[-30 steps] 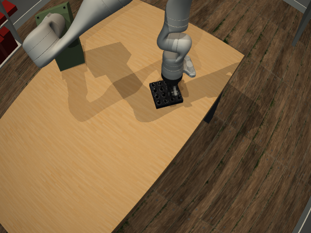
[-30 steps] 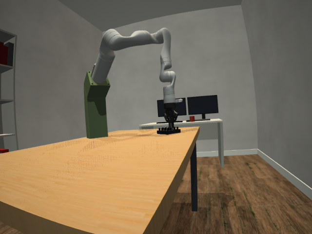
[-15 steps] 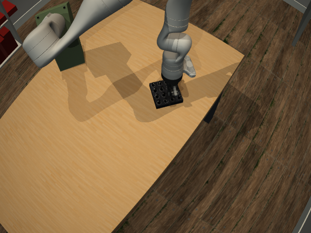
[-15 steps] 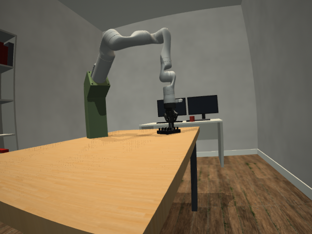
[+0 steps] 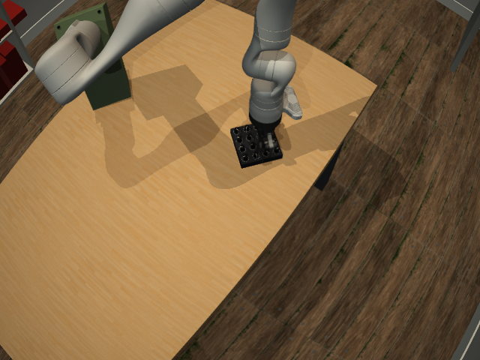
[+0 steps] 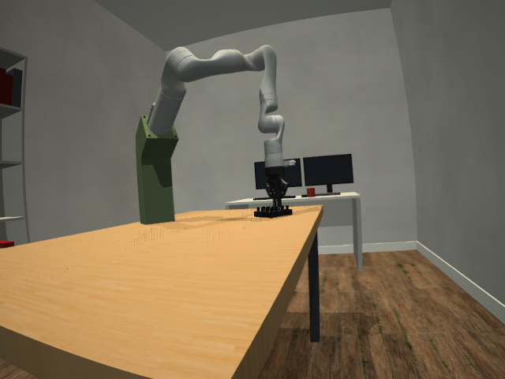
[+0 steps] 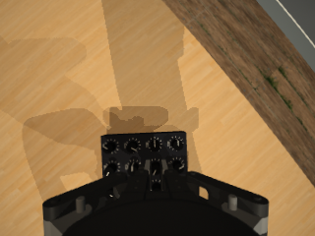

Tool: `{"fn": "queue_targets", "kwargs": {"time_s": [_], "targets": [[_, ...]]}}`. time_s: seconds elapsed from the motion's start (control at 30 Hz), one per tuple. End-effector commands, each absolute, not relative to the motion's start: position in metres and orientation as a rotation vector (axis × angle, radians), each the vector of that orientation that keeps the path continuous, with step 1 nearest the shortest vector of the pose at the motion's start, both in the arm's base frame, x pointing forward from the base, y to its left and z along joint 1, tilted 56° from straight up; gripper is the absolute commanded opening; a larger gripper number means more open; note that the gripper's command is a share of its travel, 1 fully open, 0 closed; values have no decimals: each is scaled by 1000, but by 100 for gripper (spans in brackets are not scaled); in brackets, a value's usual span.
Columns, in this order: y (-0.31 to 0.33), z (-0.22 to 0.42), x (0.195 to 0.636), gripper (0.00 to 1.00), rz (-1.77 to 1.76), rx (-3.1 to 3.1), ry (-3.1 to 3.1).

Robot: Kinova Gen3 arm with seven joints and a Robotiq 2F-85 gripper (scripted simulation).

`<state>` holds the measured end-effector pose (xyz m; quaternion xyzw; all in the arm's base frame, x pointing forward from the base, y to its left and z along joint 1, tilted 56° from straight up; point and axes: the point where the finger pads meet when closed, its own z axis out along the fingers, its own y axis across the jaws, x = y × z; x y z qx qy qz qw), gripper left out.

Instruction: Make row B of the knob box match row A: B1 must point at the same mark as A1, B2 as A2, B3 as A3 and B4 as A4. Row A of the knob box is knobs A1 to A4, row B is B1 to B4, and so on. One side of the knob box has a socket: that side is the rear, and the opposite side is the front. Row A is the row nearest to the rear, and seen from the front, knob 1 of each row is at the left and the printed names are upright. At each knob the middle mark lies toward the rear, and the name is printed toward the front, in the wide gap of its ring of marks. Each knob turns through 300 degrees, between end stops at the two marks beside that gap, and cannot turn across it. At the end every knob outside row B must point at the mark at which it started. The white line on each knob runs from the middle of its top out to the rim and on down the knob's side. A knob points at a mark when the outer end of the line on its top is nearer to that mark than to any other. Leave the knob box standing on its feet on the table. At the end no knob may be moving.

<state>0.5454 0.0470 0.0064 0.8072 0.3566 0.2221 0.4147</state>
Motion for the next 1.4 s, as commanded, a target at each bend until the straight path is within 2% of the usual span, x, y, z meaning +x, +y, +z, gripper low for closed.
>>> {"fn": "queue_targets", "kwargs": {"time_s": [0.0,0.9,1.37], "targets": [[48,7,545,8,559,2028,898],[48,7,546,8,447,1910,1086],[48,7,545,8,270,1699,1357]]}}
